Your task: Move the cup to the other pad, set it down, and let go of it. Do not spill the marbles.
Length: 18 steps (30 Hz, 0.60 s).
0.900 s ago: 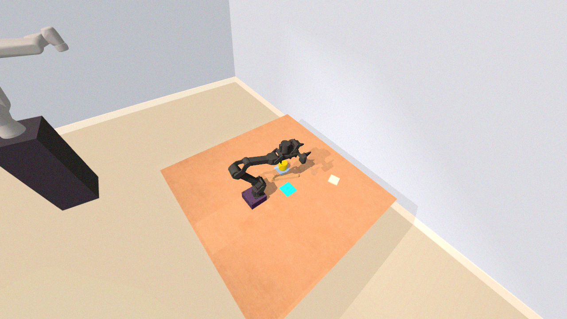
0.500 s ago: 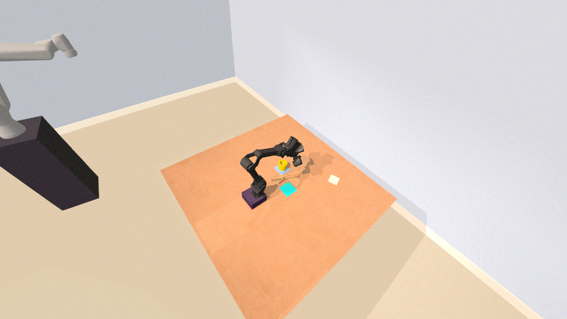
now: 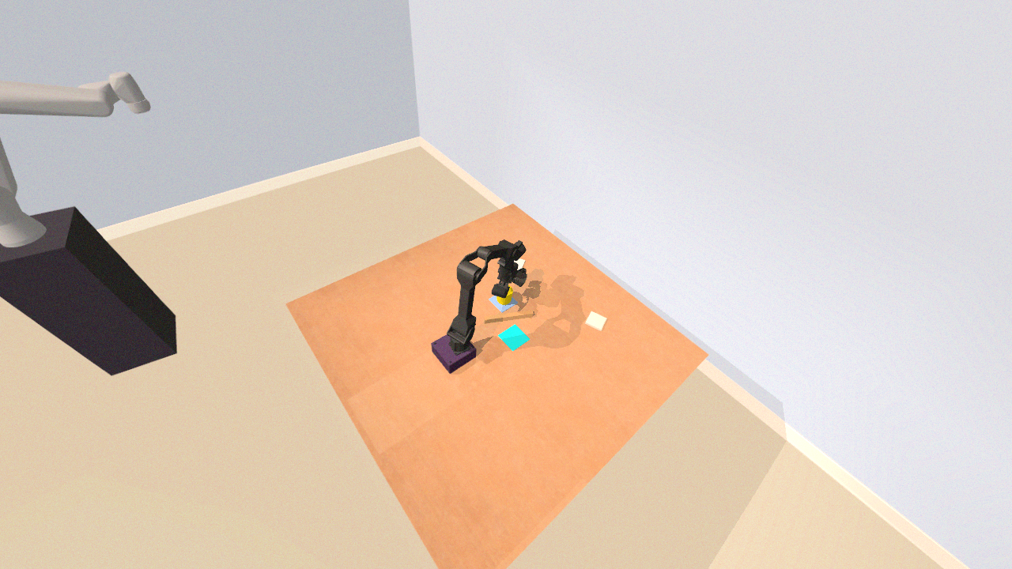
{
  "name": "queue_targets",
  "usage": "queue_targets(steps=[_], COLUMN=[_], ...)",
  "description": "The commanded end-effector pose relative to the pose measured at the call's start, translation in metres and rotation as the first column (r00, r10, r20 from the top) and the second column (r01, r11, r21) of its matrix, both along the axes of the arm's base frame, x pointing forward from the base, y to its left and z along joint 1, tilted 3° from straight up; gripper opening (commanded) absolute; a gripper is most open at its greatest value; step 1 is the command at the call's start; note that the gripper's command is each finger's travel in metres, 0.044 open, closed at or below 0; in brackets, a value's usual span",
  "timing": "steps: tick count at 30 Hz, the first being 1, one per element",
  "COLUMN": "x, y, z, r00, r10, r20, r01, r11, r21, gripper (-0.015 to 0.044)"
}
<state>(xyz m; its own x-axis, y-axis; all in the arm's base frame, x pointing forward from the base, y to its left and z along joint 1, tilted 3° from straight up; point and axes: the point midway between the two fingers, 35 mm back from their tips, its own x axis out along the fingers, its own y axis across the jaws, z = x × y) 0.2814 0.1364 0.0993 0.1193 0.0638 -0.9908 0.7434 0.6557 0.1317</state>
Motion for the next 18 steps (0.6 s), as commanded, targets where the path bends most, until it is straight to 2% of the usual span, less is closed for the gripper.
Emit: queue_targets(steps=[1,18], x=[-0.005,-0.001], y=[0.002,0.004], z=[-0.001,-0.021], r00=[0.998,0.998], r10=[-0.039,-0.039], r20=[-0.046,-0.046], r01=[0.039,0.039], r11=[0.999,0.999], r21=[-0.012,-0.012], gripper=[0.0167,0.0167])
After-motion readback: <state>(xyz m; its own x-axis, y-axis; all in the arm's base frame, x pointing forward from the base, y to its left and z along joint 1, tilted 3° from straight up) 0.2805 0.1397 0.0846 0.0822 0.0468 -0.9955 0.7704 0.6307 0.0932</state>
